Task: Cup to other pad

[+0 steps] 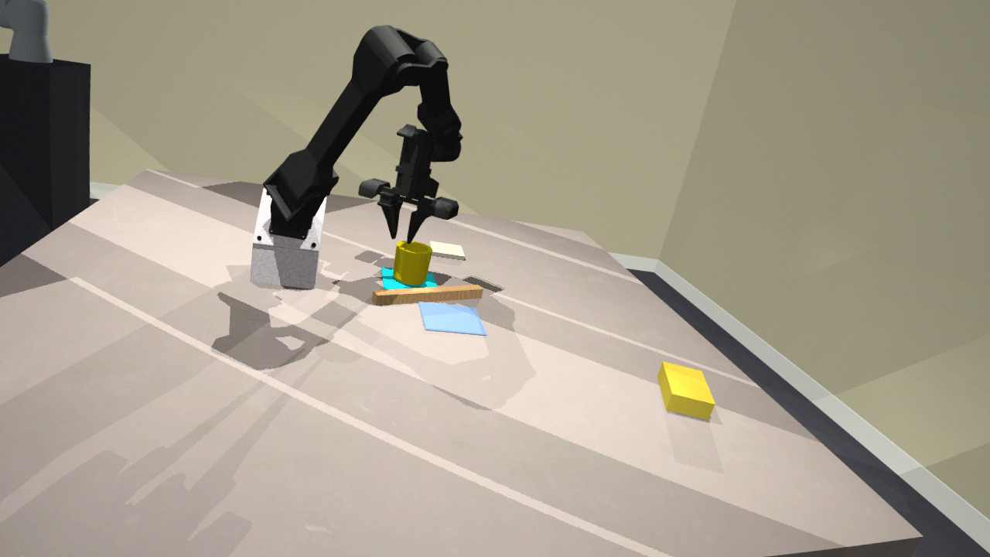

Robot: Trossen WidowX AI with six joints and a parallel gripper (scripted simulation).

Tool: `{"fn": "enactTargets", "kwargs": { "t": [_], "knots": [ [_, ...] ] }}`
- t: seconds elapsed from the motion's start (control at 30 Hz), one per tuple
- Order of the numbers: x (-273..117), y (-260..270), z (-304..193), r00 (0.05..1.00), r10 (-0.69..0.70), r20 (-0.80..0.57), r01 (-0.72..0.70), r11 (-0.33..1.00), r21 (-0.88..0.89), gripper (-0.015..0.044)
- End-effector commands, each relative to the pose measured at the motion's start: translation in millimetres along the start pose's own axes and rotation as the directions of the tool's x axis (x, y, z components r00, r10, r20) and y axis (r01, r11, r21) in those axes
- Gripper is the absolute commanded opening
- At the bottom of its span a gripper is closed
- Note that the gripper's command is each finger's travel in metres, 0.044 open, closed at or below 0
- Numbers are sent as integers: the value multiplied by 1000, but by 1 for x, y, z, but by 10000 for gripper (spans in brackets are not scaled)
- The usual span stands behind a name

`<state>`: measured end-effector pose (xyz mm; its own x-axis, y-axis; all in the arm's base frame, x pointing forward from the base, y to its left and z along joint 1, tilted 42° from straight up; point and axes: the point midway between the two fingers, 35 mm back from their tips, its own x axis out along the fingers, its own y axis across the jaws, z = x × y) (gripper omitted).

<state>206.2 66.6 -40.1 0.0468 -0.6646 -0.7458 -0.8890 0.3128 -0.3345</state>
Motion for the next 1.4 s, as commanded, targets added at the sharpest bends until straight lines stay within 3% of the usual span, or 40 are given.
{"fn": "enactTargets", "kwargs": {
  "t": [0.0,0.2,0.57,1.03,1.37],
  "knots": [
    [-9,-1,1,1000,0,9,0,1000,10,147],
    [-15,1,-2,1000,0,7,0,1000,9,147],
    [-14,1,-2,1000,-1,1,1,1000,-1,435],
    [-72,2,-4,1000,2,8,-2,1000,7,440],
    [-70,3,-6,1000,-1,3,1,1000,-2,440]
  ]
}}
